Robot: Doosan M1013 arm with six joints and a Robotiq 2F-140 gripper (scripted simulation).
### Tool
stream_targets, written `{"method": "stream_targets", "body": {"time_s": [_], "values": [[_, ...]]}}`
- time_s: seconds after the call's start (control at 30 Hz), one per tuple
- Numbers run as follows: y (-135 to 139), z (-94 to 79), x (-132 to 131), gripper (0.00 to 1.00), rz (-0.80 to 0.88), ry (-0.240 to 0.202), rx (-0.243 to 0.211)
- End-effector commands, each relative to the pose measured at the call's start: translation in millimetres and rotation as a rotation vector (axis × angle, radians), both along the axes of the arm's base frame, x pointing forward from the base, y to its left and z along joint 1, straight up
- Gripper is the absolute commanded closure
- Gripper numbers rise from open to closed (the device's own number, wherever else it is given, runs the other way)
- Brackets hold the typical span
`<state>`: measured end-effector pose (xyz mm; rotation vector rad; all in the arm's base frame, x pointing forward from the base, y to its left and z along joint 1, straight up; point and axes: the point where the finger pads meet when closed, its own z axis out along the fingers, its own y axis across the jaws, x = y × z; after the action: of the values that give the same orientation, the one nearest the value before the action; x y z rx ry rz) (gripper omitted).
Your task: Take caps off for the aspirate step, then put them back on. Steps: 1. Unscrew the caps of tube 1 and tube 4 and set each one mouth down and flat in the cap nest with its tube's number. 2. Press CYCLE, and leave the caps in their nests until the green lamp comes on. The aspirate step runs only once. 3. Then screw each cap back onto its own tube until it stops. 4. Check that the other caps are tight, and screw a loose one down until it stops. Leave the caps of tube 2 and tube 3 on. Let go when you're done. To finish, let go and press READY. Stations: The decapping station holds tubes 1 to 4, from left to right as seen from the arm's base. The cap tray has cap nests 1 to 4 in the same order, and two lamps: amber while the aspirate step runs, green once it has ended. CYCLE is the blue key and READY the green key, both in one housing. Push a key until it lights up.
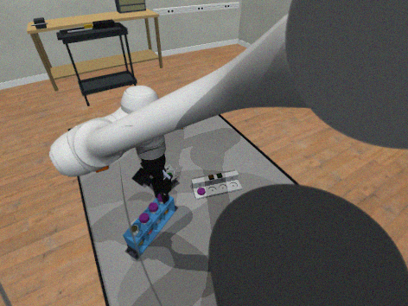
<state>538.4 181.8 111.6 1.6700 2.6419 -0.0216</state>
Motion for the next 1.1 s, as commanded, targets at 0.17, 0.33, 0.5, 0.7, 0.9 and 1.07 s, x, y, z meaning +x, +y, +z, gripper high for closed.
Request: {"method": "stream_targets", "body": {"time_s": [0.17, 0.33, 0.5, 0.7, 0.9, 1.07], "values": [[0.0, 0.8, 0.4, 0.70, 0.444, 0.010, 0.017], [0.0, 1.0, 0.4, 0.70, 0.642, 0.012, 0.016], [0.0, 1.1, 0.4, 0.70, 0.642, 0.012, 0.016], [0.0, 0.9, 0.4, 0.59, 0.642, 0.012, 0.016], [0.0, 0.9, 0.3, 0.59, 0.641, 0.012, 0.015], [0.0, 0.9, 0.4, 0.59, 0.475, 0.010, 0.017]]}}
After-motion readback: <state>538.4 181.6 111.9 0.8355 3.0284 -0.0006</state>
